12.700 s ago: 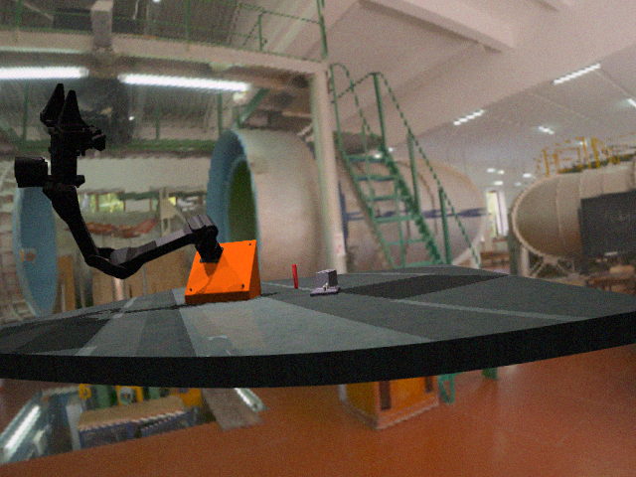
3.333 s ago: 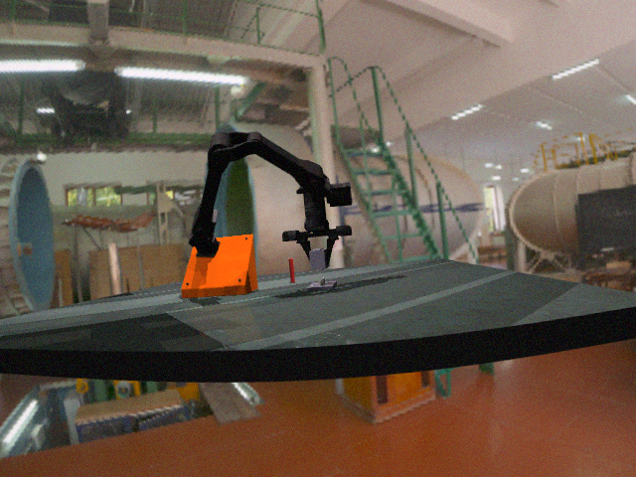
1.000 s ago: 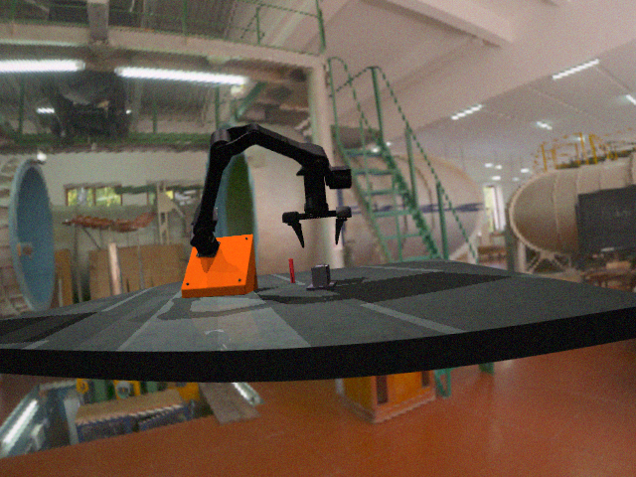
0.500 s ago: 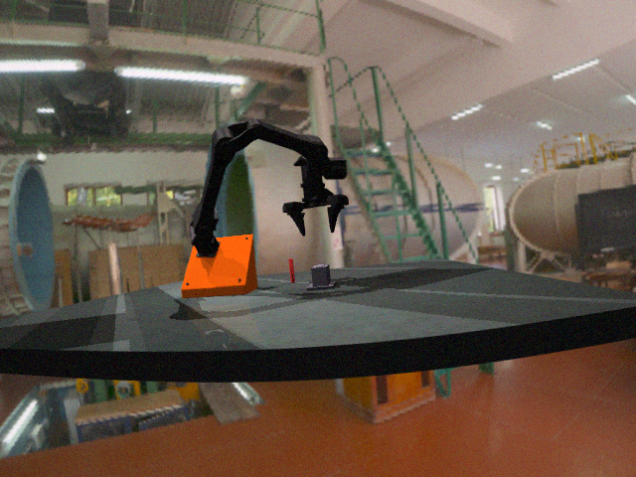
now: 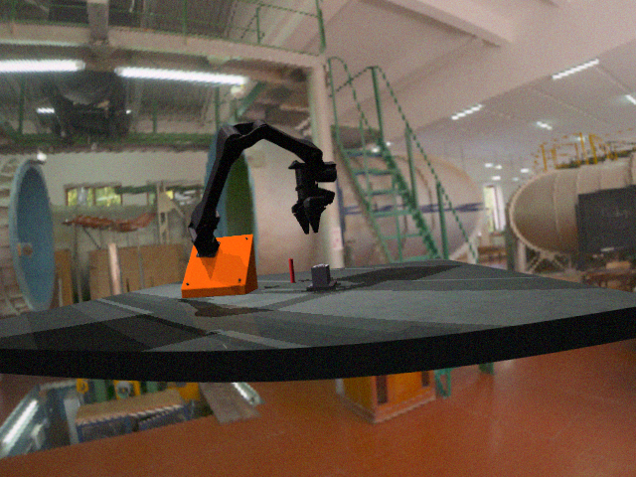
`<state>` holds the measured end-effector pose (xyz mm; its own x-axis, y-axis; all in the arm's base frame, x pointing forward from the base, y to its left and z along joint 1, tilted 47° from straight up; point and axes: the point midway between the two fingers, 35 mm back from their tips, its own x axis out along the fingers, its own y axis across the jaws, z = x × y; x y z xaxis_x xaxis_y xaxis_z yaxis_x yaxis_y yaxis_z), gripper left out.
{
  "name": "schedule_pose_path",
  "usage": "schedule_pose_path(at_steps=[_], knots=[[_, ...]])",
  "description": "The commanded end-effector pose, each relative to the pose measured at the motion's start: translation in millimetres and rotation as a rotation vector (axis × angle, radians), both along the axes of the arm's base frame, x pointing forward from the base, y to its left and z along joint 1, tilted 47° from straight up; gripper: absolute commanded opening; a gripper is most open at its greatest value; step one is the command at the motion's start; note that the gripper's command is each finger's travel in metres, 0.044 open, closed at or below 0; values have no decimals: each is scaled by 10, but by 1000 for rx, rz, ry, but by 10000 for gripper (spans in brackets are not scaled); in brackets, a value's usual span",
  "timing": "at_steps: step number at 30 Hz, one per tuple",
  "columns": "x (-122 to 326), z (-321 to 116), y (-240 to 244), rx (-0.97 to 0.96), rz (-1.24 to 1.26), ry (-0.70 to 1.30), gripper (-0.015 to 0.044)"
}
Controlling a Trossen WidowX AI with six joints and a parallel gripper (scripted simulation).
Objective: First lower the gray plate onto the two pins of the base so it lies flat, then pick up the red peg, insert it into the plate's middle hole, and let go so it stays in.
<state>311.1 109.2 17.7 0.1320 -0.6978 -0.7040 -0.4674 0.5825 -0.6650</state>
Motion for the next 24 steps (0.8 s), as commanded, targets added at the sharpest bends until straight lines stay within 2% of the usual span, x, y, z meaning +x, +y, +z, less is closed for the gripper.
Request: schedule_pose_path(at_steps=[1,16,24], knots=[[-446,-428,317,87,-484,-463,440],[-932,-786,502,167,-1029,-1027,440],[-940,-787,501,168,-1038,-1037,440]])
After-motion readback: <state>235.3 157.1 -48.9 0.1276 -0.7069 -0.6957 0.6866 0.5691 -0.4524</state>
